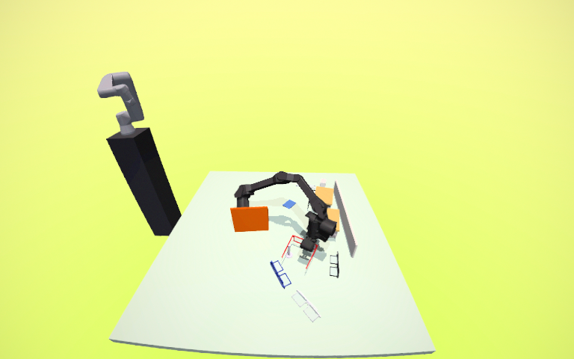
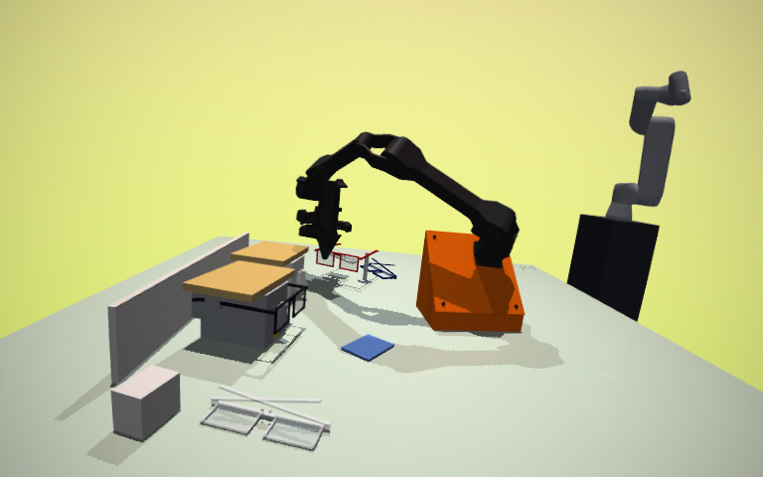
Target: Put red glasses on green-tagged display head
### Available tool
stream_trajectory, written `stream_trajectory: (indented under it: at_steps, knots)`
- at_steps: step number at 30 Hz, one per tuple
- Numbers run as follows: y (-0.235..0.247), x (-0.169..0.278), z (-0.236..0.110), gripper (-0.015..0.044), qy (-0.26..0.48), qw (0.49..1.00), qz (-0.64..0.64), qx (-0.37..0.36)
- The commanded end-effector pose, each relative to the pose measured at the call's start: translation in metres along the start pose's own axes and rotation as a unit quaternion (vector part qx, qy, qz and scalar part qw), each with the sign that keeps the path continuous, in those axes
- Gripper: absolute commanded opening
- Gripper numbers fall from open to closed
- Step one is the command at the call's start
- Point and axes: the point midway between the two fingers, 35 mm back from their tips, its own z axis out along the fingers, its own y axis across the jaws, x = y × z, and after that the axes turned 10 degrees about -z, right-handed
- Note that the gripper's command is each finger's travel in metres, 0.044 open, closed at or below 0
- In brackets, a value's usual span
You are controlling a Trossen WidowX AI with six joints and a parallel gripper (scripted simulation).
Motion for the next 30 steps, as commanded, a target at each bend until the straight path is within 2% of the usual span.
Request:
stream_trajectory:
  at_steps: [1,30]
  knots:
    - [0.0015,-0.0032,-0.0006,0.0,-0.003,1.0,-0.001,-0.003]
    - [0.0015,-0.0049,-0.0006,0.0,-0.003,1.0,-0.001,-0.003]
